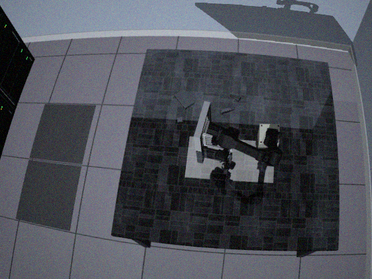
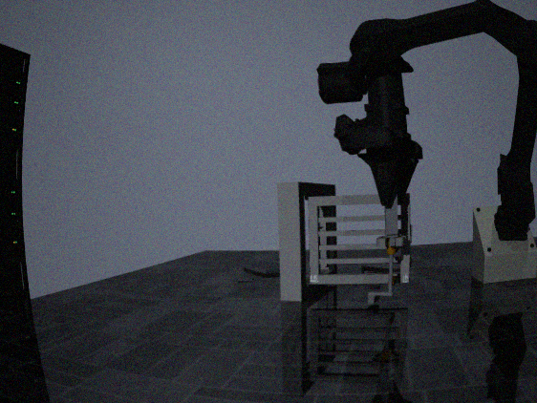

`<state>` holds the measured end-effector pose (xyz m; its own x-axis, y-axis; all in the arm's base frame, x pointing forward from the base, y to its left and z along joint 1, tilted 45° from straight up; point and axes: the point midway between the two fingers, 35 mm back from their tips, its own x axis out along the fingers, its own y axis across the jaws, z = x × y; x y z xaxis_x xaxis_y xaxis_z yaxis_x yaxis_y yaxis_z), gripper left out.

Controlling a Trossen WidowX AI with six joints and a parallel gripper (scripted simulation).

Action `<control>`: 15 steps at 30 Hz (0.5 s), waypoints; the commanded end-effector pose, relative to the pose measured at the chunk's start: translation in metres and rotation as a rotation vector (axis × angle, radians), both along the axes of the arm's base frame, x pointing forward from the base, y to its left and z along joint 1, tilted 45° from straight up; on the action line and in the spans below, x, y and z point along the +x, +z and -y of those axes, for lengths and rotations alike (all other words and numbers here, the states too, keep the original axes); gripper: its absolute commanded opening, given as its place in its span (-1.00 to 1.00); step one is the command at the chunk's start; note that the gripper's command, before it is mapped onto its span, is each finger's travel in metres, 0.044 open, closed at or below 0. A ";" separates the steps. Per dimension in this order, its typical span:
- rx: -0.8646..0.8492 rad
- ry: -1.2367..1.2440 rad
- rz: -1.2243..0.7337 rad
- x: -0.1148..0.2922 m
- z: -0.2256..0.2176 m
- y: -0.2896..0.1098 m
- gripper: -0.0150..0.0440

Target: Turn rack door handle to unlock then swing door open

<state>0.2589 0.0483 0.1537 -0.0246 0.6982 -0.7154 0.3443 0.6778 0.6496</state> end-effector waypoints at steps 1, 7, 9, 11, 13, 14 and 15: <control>-0.011 -0.005 0.022 0.001 0.006 0.007 0.52; -0.017 -0.019 0.033 0.002 0.014 0.015 0.52; -0.019 -0.023 0.037 0.001 0.017 0.018 0.52; -0.021 -0.027 0.040 0.001 0.020 0.021 0.52; -0.023 -0.030 0.043 0.001 0.022 0.023 0.52; -0.024 -0.032 0.045 0.001 0.023 0.025 0.52; -0.025 -0.034 0.047 0.001 0.025 0.026 0.52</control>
<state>0.2594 0.0285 0.1737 0.0188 0.6886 -0.7249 0.3486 0.6750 0.6502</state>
